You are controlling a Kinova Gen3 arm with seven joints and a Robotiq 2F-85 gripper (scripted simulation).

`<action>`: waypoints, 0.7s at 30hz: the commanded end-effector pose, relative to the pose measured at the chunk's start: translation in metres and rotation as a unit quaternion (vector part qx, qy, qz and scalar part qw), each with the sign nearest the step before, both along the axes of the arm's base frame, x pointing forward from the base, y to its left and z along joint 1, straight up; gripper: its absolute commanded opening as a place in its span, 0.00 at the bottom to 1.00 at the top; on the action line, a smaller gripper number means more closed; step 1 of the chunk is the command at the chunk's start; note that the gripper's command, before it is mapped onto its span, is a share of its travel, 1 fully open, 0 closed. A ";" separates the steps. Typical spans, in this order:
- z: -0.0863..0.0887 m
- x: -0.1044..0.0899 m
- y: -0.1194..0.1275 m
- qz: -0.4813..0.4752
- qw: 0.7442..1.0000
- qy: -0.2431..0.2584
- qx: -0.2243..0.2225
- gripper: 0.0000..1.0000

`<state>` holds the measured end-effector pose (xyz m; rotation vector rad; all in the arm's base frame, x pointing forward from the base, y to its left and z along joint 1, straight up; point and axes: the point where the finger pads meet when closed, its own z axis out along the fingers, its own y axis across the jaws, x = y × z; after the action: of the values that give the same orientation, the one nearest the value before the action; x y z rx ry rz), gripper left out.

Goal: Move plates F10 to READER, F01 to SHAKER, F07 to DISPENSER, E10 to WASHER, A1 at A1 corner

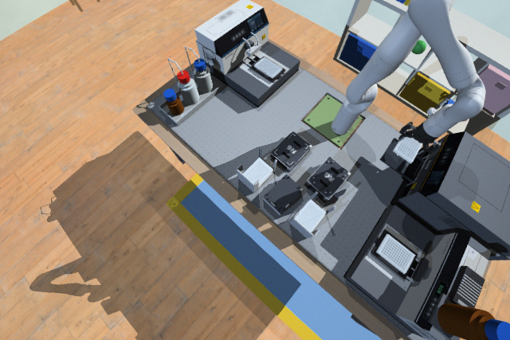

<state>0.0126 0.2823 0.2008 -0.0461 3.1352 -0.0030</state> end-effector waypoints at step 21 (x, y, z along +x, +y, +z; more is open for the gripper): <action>-0.028 0.000 0.000 0.000 1.000 0.000 0.001 0.94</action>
<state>0.0128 0.2822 0.1756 -0.0461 3.1353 -0.0030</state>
